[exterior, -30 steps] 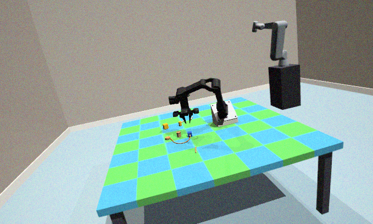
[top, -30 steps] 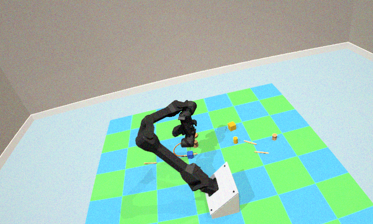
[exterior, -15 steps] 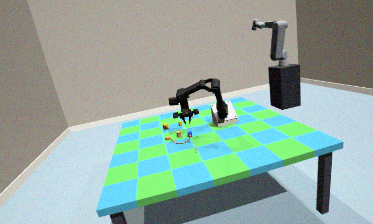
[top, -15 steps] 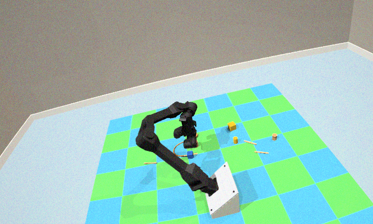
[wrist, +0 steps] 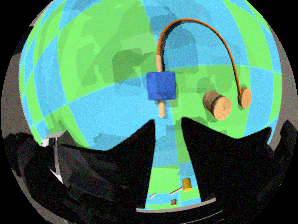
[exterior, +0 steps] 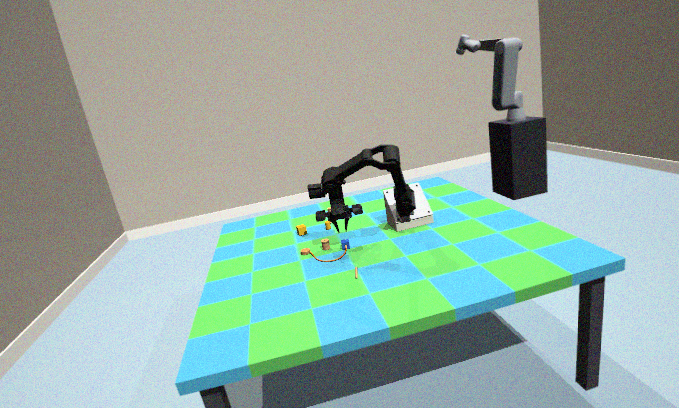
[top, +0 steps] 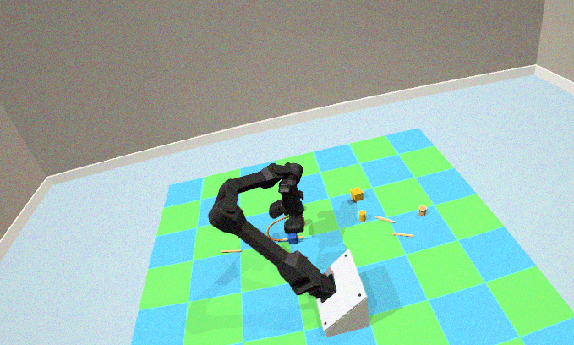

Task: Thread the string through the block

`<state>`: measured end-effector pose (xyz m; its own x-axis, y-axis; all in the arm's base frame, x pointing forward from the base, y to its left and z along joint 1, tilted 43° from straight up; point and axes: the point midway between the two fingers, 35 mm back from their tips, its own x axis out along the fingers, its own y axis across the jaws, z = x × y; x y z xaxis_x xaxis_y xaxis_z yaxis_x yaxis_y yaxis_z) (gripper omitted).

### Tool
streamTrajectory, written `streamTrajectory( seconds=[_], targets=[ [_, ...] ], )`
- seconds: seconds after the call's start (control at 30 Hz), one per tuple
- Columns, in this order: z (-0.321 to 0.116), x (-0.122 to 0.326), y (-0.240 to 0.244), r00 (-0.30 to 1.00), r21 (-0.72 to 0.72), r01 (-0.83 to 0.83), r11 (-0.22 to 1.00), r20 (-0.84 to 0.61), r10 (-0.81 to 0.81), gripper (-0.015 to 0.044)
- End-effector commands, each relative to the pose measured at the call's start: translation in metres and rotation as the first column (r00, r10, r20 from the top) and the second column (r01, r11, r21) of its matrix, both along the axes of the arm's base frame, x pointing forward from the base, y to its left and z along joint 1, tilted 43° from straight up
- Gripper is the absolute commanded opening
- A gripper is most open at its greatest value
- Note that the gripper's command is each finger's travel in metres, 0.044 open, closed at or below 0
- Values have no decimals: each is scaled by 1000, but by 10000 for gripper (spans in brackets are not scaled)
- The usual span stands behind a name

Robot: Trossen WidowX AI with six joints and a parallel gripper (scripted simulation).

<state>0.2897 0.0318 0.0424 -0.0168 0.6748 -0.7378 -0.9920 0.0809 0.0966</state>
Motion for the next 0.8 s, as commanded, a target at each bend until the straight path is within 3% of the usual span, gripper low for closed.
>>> streamTrajectory(
  seconds=[0.0, 0.77],
  targets=[
    [-5, -1, 4, 1000, 4, 5, 1000, -5, -5, 122],
    [-32, -4, 31, 1000, 9, 4, 1000, -5, -4, 122]
  ],
)
